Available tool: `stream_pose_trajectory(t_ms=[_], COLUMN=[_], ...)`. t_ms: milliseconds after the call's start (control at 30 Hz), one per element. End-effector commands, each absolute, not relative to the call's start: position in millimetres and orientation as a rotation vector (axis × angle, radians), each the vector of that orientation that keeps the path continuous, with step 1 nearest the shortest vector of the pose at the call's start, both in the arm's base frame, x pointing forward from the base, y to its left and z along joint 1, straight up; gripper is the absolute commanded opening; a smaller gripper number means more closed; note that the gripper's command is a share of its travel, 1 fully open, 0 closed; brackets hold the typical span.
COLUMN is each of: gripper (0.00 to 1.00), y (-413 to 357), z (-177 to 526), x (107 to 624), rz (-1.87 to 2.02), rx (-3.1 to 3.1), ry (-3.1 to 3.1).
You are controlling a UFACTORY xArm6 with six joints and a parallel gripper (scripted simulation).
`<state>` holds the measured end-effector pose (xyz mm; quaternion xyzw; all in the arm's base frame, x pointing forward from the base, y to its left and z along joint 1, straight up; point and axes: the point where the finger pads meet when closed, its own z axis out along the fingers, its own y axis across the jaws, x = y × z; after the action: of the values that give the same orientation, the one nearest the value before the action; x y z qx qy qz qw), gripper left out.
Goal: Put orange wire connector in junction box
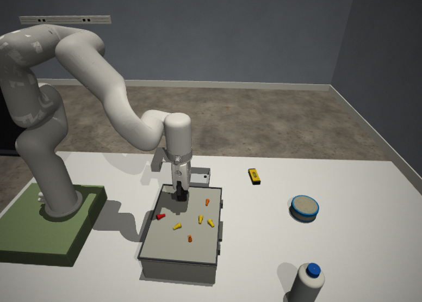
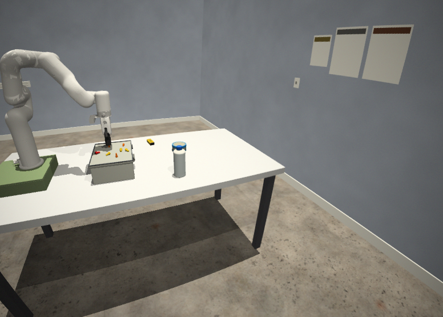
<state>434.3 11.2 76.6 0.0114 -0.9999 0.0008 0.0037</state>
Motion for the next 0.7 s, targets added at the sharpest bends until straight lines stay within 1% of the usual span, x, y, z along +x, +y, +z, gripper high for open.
stream_pose_trajectory(t_ms=[0, 500, 667], gripper=[0.27, 0.27, 0.27], y=[11, 11, 11], z=[78, 77, 61], x=[436, 437, 437], rz=[0.002, 0.002, 0.002], rx=[0.036, 0.036, 0.036], ry=[-3.138, -3.138, -3.138])
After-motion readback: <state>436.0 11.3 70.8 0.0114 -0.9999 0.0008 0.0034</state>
